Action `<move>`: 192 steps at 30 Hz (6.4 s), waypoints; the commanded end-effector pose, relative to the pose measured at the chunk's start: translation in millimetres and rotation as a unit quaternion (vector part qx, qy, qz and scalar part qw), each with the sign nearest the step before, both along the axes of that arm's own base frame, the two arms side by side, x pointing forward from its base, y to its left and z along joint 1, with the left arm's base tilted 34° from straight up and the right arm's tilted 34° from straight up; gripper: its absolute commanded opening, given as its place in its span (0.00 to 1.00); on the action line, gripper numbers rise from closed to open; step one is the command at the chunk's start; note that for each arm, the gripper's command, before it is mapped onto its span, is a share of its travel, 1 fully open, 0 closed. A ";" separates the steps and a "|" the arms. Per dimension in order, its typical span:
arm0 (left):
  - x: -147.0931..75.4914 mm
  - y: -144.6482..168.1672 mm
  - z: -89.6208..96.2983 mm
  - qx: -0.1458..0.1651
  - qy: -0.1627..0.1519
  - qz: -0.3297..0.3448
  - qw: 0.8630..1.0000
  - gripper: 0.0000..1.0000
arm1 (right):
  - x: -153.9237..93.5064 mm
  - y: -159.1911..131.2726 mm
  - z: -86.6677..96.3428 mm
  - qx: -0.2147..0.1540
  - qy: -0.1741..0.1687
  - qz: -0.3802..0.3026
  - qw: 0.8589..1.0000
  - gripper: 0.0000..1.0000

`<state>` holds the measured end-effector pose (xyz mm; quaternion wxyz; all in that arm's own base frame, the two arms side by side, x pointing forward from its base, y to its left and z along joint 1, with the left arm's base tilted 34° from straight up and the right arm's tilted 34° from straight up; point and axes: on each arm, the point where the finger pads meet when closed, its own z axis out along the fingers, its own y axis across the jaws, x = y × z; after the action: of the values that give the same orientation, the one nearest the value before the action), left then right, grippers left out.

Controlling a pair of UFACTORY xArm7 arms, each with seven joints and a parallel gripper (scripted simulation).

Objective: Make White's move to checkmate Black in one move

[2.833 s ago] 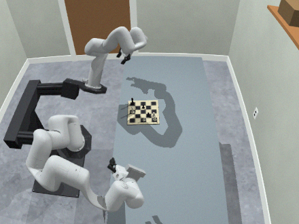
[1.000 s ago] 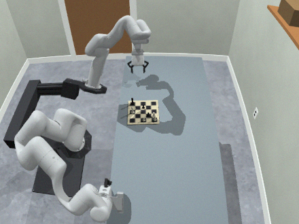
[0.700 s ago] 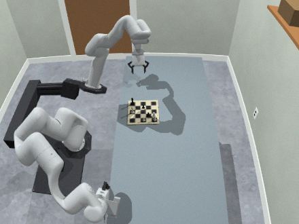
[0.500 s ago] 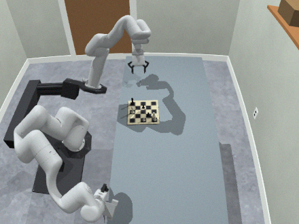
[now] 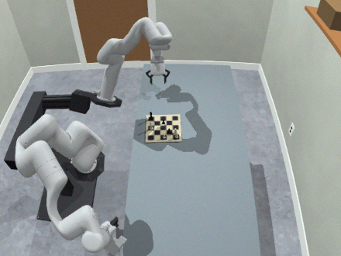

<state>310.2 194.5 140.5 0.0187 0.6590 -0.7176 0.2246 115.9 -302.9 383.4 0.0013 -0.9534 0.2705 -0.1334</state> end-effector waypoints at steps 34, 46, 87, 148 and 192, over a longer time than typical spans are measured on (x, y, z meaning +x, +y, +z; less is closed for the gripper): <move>-7.9 -14.9 26.3 0.001 -0.001 0.000 1.000 1.00 | -102.0 -45.6 35.8 -0.075 -0.007 -0.367 0.927 1.00; -23.4 -43.7 74.9 0.001 -0.001 0.000 1.000 1.00 | -139.8 -52.1 48.7 -0.102 -0.012 -0.479 0.872 1.00; 87.7 -164.6 32.5 0.235 0.042 -0.369 0.898 1.00 | -166.7 -53.9 58.0 -0.122 -0.017 -0.551 0.825 1.00; 121.8 -366.7 -89.8 0.426 0.074 -0.830 0.352 1.00 | -166.7 -53.9 58.0 -0.122 -0.017 -0.551 0.825 1.00; 133.1 -346.4 -123.3 -0.004 0.096 -0.851 -0.517 1.00 | -166.7 -53.9 58.0 -0.122 -0.017 -0.551 0.825 1.00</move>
<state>442.0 -148.9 18.5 -0.2410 0.8986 0.2940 0.2190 -50.4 -356.7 439.6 -0.1834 -0.6364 0.7324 -0.1583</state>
